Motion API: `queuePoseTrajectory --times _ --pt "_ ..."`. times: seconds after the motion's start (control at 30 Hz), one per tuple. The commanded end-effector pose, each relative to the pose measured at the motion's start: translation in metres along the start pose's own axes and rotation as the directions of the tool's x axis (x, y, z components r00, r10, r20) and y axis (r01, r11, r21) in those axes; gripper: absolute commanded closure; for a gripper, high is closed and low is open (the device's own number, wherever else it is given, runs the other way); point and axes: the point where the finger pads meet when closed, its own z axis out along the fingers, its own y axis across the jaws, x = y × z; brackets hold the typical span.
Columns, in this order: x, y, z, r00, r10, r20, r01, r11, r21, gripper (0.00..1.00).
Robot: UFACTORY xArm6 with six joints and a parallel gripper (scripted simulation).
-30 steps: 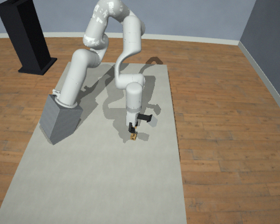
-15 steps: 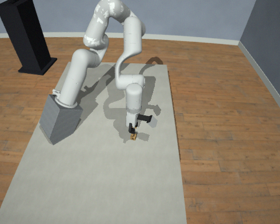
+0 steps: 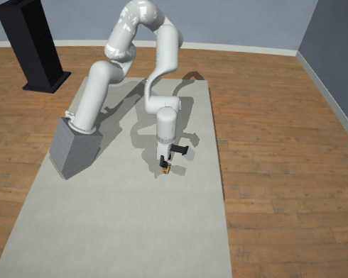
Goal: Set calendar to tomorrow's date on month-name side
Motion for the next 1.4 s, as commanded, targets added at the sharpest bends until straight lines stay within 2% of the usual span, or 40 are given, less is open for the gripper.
queuePoseTrajectory --times 0.0,0.63,1.37 --pt "0.001 0.000 0.007 1.000 -0.001 -0.003 0.001 1.000 -0.001 0.53" --pt "0.001 0.001 0.028 1.000 -0.001 -0.003 0.001 1.000 -0.001 0.53" --pt "0.001 0.001 0.031 1.000 -0.001 -0.003 0.001 1.000 -0.001 0.53"
